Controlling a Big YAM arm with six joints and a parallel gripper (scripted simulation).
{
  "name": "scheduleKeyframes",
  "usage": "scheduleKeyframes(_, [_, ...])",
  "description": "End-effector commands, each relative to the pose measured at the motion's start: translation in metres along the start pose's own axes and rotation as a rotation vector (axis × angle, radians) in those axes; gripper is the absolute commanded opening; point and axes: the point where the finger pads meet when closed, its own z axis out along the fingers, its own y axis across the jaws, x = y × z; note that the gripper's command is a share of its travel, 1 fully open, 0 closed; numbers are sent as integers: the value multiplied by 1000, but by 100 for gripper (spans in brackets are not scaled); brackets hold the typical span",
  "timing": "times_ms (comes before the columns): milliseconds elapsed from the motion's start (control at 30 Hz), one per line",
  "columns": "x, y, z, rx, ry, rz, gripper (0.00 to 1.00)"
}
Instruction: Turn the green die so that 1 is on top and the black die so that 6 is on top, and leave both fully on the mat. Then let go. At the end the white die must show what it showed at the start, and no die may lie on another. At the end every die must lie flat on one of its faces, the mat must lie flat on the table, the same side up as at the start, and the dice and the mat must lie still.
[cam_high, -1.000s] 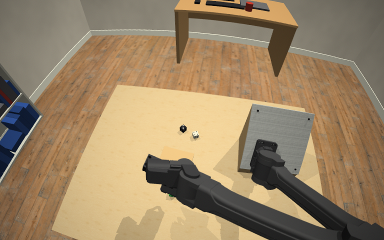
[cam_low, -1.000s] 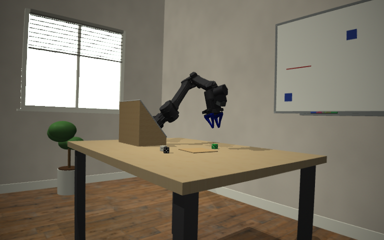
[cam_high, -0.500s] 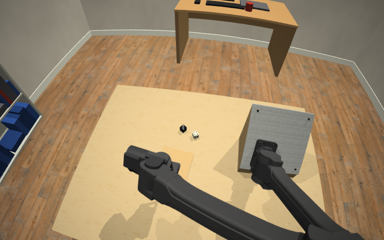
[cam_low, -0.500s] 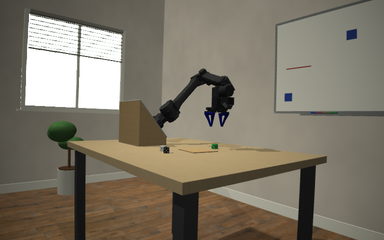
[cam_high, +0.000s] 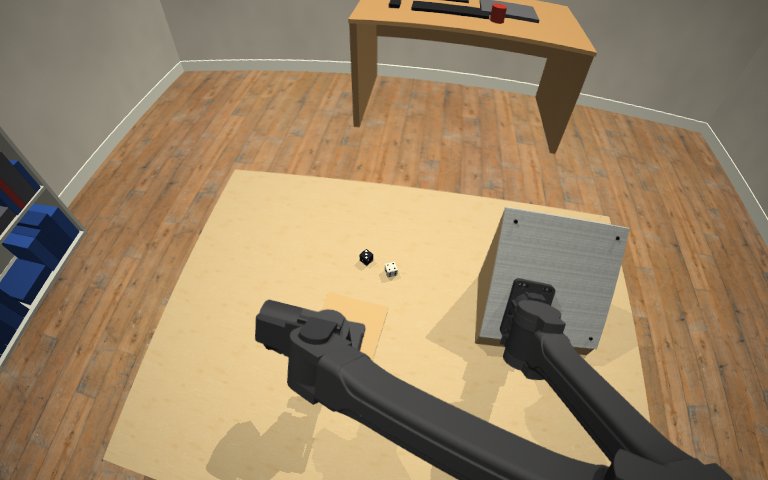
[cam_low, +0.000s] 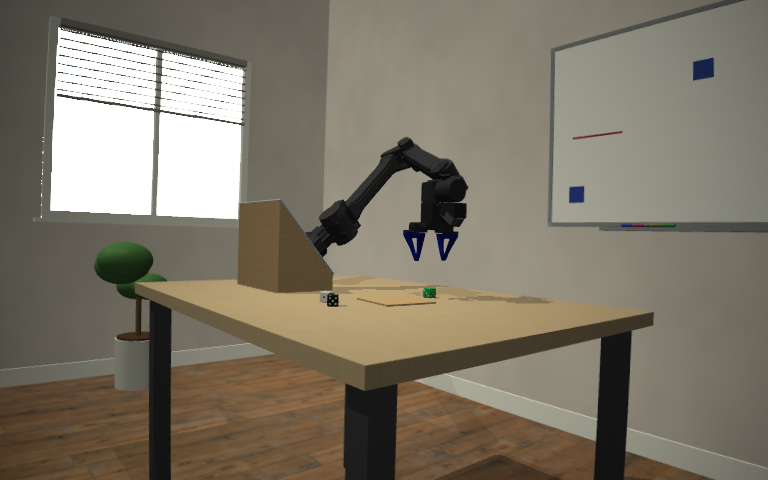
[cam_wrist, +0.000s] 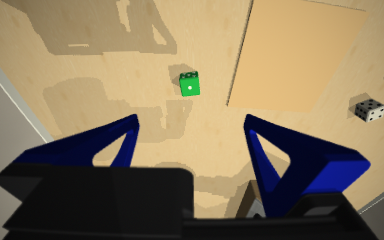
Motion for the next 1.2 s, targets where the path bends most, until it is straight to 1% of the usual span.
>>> scheduleKeyframes(0, [0,8,10,0,-17,7,100])
scheduleKeyframes(33, [0,7,12,0,-13,12,100])
scheduleKeyframes(67, [0,6,12,0,-11,14,39])
scheduleKeyframes(100, [-11,14,6,-1,-31,-9,39])
scheduleKeyframes(133, [-18,10,-5,-1,-62,4,39])
scheduleKeyframes(200, [-13,4,-1,0,-50,19,39])
scheduleKeyframes(300, [-9,5,3,0,-34,22,39])
scheduleKeyframes(1167, [-9,5,3,0,-34,21,39])
